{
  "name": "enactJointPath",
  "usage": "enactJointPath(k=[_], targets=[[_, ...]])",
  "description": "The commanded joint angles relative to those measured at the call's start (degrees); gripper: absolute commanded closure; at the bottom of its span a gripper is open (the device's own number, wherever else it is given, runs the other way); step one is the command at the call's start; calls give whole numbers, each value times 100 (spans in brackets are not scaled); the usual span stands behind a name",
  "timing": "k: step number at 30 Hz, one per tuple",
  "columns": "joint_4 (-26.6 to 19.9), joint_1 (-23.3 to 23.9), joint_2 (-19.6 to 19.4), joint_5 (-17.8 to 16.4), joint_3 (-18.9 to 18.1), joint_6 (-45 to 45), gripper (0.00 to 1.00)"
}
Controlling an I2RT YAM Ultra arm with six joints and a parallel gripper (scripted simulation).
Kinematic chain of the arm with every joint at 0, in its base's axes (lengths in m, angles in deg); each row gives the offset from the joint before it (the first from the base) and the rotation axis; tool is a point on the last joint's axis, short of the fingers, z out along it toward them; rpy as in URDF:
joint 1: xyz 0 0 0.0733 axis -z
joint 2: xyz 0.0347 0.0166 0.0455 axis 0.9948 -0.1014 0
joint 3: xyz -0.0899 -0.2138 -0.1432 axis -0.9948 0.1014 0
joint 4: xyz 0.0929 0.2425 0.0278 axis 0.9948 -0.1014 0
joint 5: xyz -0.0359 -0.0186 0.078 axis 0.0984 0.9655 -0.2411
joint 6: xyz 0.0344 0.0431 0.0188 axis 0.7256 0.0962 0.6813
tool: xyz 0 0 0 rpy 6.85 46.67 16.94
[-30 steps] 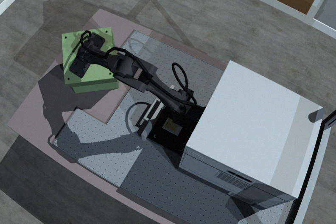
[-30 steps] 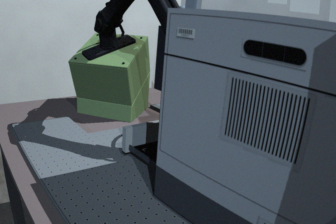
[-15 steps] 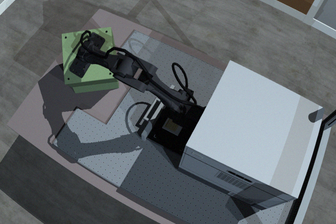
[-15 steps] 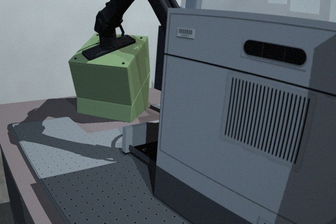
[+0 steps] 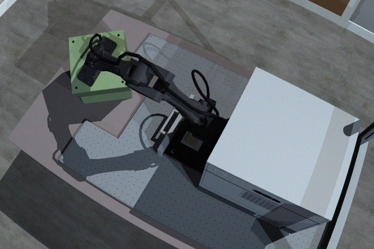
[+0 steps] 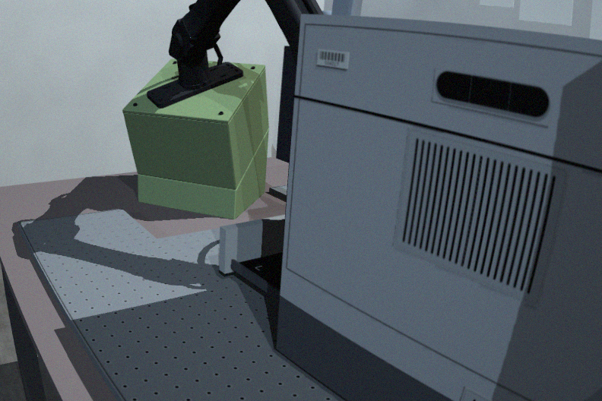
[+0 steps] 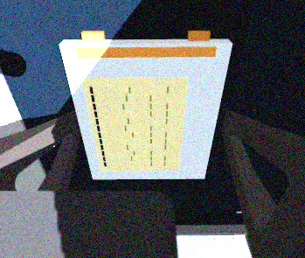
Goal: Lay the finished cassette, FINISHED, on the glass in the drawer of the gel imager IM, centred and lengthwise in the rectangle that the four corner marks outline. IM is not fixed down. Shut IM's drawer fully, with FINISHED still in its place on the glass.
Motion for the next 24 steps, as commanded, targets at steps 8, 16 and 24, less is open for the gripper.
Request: enactJointPath(k=[8,16,24], targets=[[134,-10,147,-89,244,-43,9],[83,-17,102,-42,134,-22,9],[89,-10,104,-44,140,-28,9]])
